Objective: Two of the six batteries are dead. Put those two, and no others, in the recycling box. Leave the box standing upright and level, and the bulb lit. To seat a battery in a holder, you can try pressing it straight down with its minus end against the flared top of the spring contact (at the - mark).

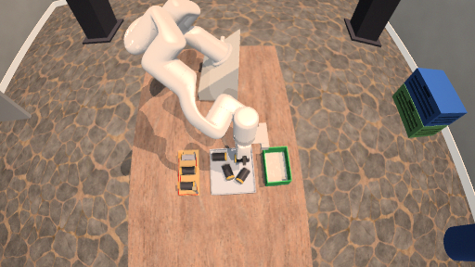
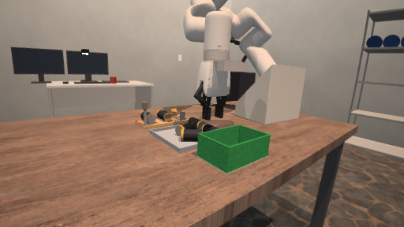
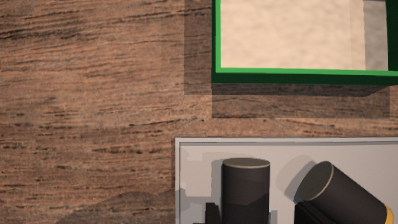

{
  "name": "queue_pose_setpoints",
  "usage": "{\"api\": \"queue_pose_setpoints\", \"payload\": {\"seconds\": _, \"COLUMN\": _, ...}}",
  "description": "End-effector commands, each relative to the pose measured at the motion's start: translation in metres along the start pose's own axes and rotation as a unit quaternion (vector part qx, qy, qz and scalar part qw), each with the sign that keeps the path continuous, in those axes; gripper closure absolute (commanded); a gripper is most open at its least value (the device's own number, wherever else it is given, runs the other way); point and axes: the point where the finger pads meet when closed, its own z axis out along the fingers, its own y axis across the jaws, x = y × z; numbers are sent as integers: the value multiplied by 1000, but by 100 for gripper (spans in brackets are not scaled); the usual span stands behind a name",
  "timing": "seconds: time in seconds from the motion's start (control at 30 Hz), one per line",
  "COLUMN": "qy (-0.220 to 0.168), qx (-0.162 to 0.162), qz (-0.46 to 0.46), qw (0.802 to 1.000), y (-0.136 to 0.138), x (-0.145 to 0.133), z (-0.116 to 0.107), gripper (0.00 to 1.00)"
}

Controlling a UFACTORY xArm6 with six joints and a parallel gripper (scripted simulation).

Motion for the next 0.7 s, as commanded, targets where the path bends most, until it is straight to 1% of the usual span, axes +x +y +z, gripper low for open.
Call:
{"api": "queue_pose_setpoints", "payload": {"seconds": 0.0, "qy": 1, "qx": -2, "qz": 0, "qw": 1000, "y": 2, "x": 0, "z": -1, "gripper": 49}}
{"api": "queue_pose_setpoints", "payload": {"seconds": 0.4, "qy": 1, "qx": -2, "qz": 0, "qw": 1000, "y": 2, "x": 0, "z": -1, "gripper": 49}}
{"api": "queue_pose_setpoints", "payload": {"seconds": 0.5, "qy": 1, "qx": -2, "qz": 0, "qw": 1000, "y": 2, "x": 0, "z": 7, "gripper": 49}}
{"api": "queue_pose_setpoints", "payload": {"seconds": 0.67, "qy": 1, "qx": -2, "qz": 0, "qw": 1000, "y": 2, "x": 0, "z": 29, "gripper": 49}}
